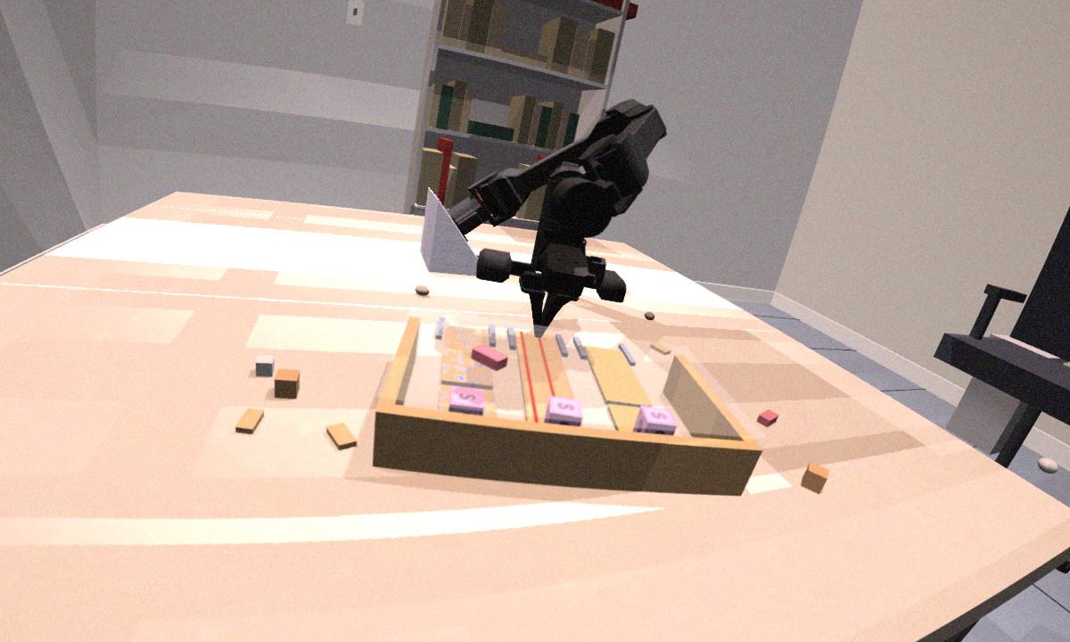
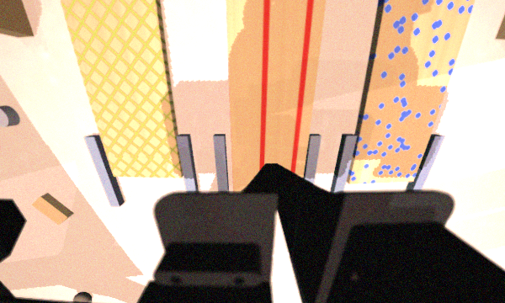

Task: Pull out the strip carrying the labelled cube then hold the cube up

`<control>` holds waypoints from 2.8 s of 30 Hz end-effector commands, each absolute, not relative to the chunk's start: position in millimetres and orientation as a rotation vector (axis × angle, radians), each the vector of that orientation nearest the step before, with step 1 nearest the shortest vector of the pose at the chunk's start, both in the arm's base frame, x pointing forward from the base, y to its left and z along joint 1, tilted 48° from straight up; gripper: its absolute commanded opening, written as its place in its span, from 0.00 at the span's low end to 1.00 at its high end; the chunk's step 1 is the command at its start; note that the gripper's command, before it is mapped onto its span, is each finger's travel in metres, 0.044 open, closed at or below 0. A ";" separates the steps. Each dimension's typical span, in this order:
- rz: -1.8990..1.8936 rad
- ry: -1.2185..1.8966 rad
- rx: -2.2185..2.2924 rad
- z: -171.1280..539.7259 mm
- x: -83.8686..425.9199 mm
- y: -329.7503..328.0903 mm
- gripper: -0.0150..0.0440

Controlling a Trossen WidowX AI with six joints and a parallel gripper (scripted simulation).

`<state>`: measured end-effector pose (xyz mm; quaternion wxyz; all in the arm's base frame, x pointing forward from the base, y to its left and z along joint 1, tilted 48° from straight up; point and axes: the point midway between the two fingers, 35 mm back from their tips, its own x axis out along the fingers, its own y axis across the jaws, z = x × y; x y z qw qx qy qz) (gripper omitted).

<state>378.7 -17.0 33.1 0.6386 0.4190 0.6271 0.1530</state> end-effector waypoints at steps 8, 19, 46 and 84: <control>0.350 1.434 0.965 27.8 378.1 -9.4 0.25; 0.350 1.434 0.965 27.6 378.1 -9.3 0.25; 0.351 1.433 0.965 26.0 378.5 -7.5 0.25; 0.350 1.436 0.967 29.7 335.2 8.7 0.25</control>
